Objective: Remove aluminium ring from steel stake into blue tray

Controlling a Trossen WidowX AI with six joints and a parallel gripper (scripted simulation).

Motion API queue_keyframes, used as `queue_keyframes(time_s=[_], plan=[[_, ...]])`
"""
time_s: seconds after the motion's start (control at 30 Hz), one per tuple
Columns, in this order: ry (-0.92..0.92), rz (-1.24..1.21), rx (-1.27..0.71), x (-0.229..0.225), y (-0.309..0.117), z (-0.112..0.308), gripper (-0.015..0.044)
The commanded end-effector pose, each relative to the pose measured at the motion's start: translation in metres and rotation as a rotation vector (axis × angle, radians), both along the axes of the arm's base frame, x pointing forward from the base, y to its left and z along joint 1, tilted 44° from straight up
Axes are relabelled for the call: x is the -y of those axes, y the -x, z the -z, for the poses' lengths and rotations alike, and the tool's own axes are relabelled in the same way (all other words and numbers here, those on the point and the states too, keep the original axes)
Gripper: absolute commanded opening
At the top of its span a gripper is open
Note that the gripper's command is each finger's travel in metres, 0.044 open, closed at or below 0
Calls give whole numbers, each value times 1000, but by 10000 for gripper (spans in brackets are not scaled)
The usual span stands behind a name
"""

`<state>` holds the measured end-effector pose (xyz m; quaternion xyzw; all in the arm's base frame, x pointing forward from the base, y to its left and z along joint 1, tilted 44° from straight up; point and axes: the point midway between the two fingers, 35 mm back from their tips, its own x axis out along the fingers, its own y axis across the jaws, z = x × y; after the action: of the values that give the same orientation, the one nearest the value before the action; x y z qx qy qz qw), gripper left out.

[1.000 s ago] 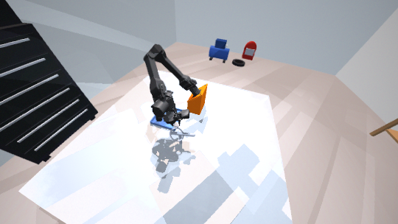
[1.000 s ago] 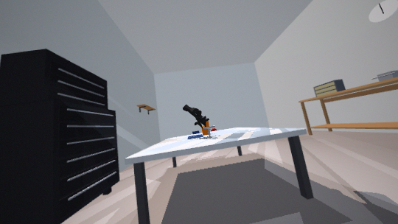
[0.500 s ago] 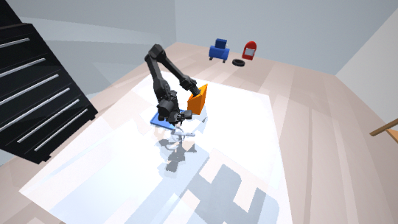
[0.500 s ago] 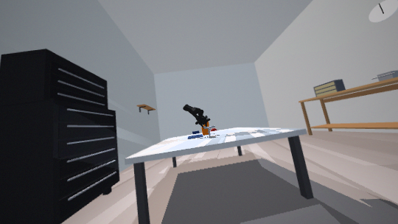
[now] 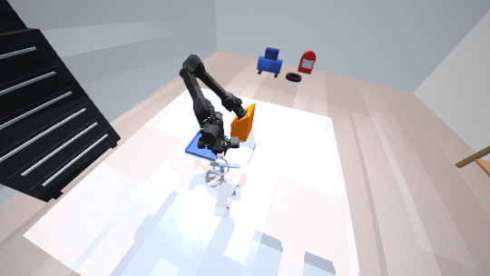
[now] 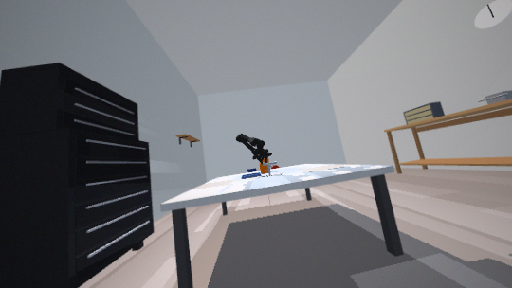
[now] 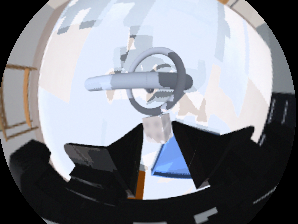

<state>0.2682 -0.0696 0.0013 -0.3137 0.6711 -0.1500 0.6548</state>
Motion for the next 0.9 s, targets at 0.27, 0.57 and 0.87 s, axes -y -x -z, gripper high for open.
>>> queue_keyframes(time_s=[0.27, 0.57, 0.87], plan=[[46, -6, -4, -3, 3, 8, 0], [87, -12, -2, -8, 4, 12, 0], [136, -20, 1, -13, 6, 18, 0]])
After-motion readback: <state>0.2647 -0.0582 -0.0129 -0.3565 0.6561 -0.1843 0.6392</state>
